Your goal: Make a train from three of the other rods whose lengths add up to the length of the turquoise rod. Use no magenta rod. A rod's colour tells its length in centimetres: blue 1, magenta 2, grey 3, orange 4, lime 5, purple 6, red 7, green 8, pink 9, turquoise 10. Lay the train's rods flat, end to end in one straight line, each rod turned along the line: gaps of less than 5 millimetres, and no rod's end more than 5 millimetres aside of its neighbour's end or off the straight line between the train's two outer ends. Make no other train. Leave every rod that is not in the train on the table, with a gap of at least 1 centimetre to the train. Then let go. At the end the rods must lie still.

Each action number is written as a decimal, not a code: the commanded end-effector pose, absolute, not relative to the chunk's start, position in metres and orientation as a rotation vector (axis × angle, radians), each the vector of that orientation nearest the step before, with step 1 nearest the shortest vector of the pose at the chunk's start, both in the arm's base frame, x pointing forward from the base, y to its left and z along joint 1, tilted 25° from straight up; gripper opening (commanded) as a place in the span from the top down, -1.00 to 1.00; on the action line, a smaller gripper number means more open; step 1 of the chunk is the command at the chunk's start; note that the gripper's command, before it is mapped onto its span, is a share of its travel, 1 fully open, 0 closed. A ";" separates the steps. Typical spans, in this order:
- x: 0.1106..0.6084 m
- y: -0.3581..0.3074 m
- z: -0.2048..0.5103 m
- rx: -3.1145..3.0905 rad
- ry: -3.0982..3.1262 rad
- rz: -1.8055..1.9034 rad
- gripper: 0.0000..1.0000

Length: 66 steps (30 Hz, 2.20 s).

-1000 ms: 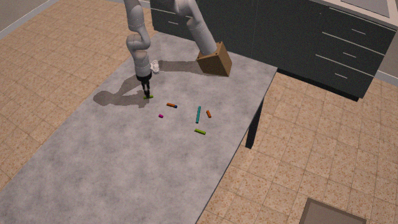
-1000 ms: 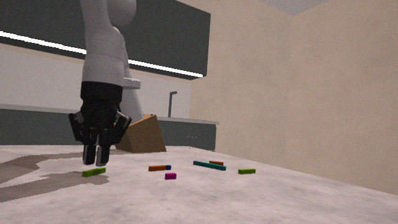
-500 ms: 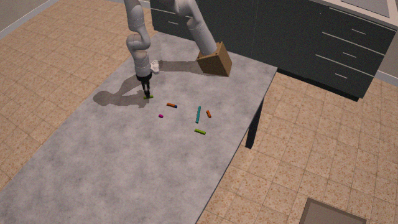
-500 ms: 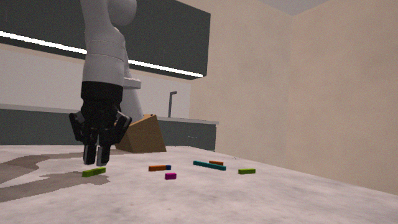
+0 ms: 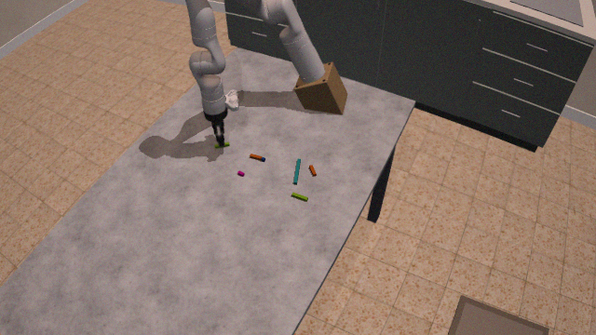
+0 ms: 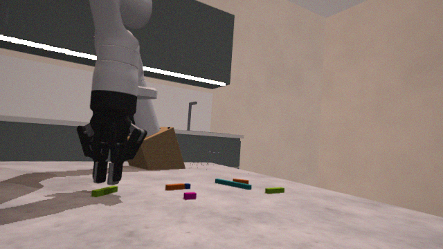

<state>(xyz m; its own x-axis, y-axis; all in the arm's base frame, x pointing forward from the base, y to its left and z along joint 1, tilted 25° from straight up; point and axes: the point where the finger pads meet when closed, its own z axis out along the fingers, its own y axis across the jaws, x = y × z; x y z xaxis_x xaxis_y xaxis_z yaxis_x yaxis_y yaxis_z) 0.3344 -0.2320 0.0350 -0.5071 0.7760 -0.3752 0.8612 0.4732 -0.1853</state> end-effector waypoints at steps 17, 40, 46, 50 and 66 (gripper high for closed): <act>0.336 -0.231 0.035 1.401 2.486 -0.518 0.52; 0.338 -0.237 0.026 1.402 2.479 -0.514 0.52; 0.337 -0.239 0.023 1.404 2.481 -0.518 0.52; 0.337 -0.240 0.020 1.403 2.480 -0.515 0.52; 0.337 -0.240 0.020 1.403 2.480 -0.517 0.52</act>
